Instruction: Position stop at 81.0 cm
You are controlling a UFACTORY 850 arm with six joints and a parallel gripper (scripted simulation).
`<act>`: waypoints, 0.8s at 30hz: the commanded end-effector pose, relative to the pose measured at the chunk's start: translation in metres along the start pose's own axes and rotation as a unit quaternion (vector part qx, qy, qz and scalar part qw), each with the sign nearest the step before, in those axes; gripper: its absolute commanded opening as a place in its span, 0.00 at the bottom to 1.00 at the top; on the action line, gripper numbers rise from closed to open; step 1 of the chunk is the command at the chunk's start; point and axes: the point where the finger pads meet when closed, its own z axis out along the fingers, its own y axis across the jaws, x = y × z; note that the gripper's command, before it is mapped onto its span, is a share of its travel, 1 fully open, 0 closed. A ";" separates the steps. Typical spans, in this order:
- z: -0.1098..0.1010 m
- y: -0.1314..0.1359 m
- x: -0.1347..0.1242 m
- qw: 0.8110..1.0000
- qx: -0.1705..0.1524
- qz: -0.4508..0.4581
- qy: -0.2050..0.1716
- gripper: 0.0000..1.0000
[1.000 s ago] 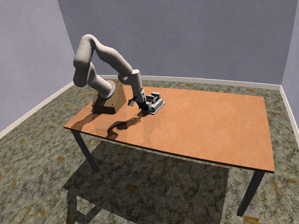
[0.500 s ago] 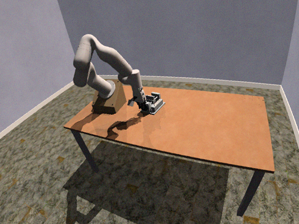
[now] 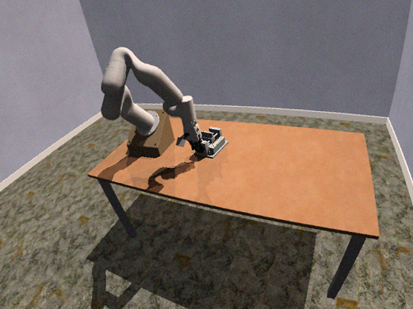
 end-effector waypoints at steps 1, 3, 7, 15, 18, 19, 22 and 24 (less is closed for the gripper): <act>0.000 0.000 0.000 1.000 0.000 0.000 0.000 0.06; 0.000 0.000 0.000 1.000 0.000 0.000 0.000 0.06; 0.000 0.000 0.000 1.000 0.000 0.000 0.000 0.06; 0.000 0.000 0.000 1.000 0.000 0.000 0.000 0.06; 0.000 0.000 0.000 1.000 0.000 0.000 0.000 0.06; 0.000 0.000 0.000 1.000 0.000 0.000 0.000 0.57; 0.000 0.000 0.000 1.000 0.000 0.000 0.000 0.57; 0.000 0.000 0.000 1.000 0.000 0.000 0.000 0.57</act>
